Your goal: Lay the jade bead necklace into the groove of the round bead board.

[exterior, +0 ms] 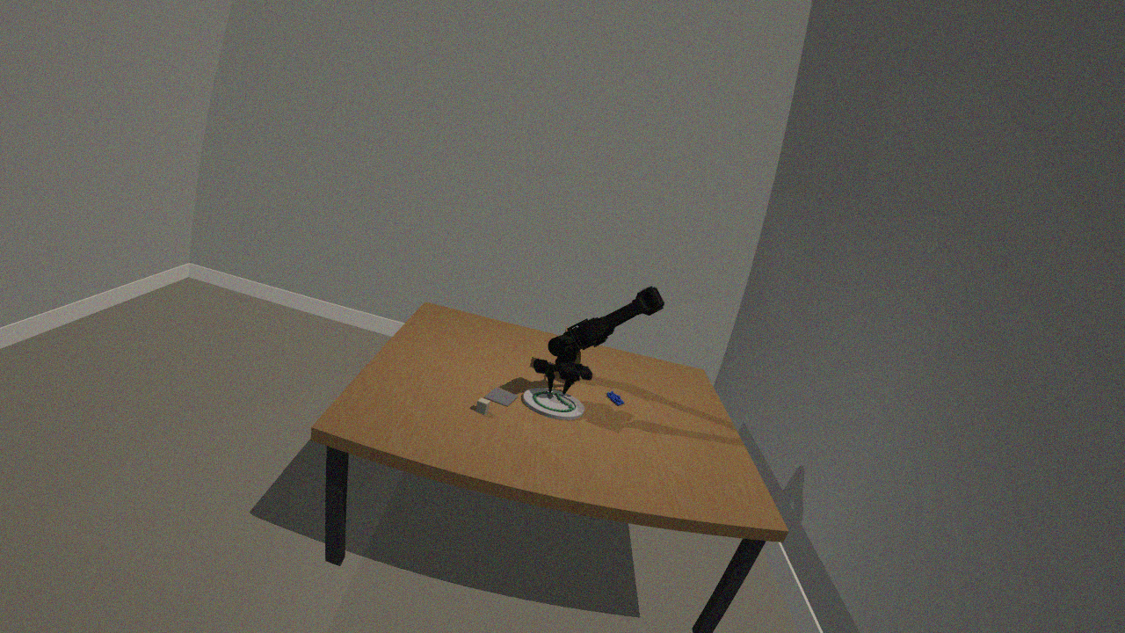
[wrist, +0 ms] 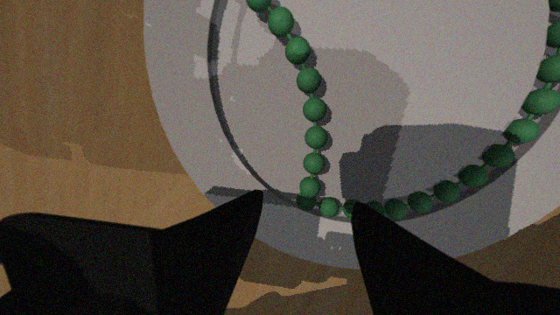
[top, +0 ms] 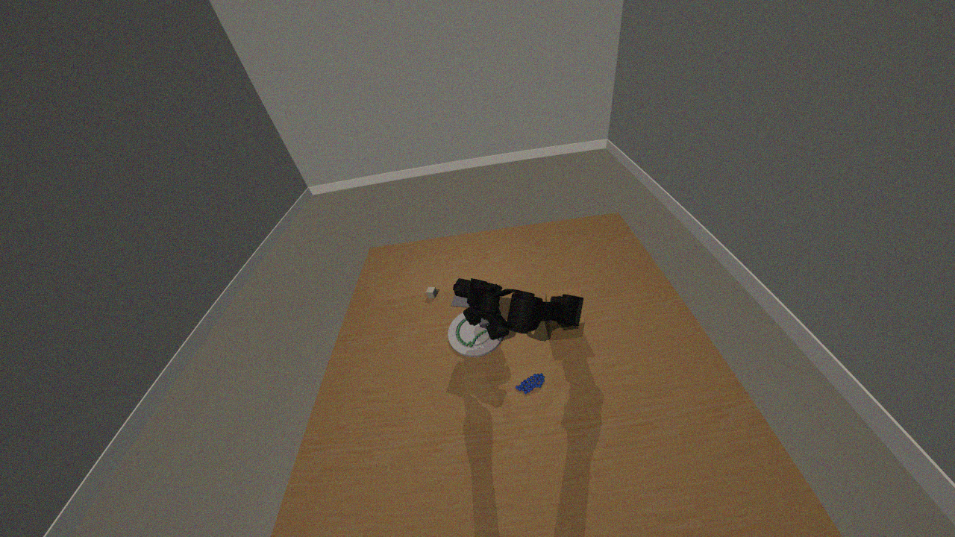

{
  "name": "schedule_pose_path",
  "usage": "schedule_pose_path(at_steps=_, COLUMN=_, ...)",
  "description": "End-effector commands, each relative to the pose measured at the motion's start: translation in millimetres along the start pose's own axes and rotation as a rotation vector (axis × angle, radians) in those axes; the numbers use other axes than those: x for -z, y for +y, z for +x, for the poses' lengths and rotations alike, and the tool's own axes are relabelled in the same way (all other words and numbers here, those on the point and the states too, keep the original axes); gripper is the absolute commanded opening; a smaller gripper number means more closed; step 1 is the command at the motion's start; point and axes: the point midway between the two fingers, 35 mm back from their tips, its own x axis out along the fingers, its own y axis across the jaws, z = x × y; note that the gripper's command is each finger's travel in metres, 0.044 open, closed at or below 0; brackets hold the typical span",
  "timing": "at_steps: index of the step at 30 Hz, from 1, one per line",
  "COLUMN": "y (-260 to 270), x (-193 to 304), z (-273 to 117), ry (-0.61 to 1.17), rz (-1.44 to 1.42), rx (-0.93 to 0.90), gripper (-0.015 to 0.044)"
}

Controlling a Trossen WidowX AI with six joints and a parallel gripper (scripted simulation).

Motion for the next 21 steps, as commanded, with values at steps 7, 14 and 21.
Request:
schedule_pose_path(at_steps=7, y=0.4, x=0.8, z=-2.7, ry=-0.001, rz=0.002, rx=-0.001, gripper=0.0440)
schedule_pose_path(at_steps=14, y=0.4, x=0.9, z=-4.5, ry=-0.003, rz=-0.001, rx=0.001, gripper=0.0440)
schedule_pose_path(at_steps=21, y=0.4, x=0.9, z=-4.5, ry=-0.003, rz=-0.001, rx=0.001, gripper=0.0440)
